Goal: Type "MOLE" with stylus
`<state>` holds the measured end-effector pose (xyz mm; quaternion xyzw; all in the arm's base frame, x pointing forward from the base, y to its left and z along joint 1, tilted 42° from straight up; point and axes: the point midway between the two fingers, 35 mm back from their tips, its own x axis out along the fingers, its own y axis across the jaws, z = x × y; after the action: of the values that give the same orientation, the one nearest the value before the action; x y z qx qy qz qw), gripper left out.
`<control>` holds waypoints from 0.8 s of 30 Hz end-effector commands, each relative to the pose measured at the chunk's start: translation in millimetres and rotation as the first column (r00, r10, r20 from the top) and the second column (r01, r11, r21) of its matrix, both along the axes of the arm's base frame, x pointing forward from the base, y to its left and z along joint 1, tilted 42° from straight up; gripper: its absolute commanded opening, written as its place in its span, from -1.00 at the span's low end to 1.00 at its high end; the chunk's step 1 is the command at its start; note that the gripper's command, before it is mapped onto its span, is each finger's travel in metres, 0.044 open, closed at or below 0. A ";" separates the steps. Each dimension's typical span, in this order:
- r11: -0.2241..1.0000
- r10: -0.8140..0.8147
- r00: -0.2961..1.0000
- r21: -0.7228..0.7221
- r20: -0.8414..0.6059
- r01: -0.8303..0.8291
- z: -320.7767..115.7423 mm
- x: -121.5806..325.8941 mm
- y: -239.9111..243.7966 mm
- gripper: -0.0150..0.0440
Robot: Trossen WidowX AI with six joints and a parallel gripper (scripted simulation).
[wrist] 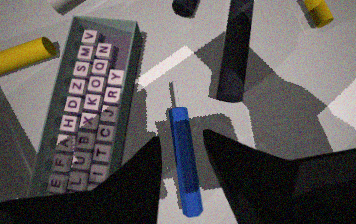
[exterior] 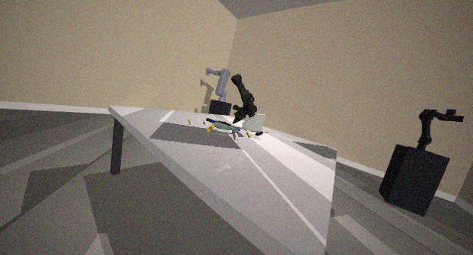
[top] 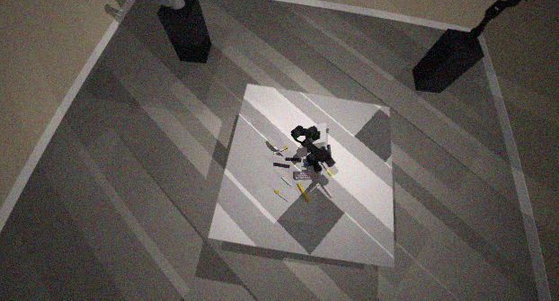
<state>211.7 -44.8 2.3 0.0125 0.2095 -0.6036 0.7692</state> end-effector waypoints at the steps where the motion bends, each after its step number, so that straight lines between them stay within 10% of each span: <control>1: 1.000 0.002 1.000 -0.006 -0.009 -0.002 -2.5 -1.6 -3.7 0.02; 24: 1.000 0.002 1.000 -0.007 -0.009 -0.002 -15.0 -1.4 -15.5 0.02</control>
<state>211.8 -57.3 -10.7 0.0121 0.2091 -0.6036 0.7693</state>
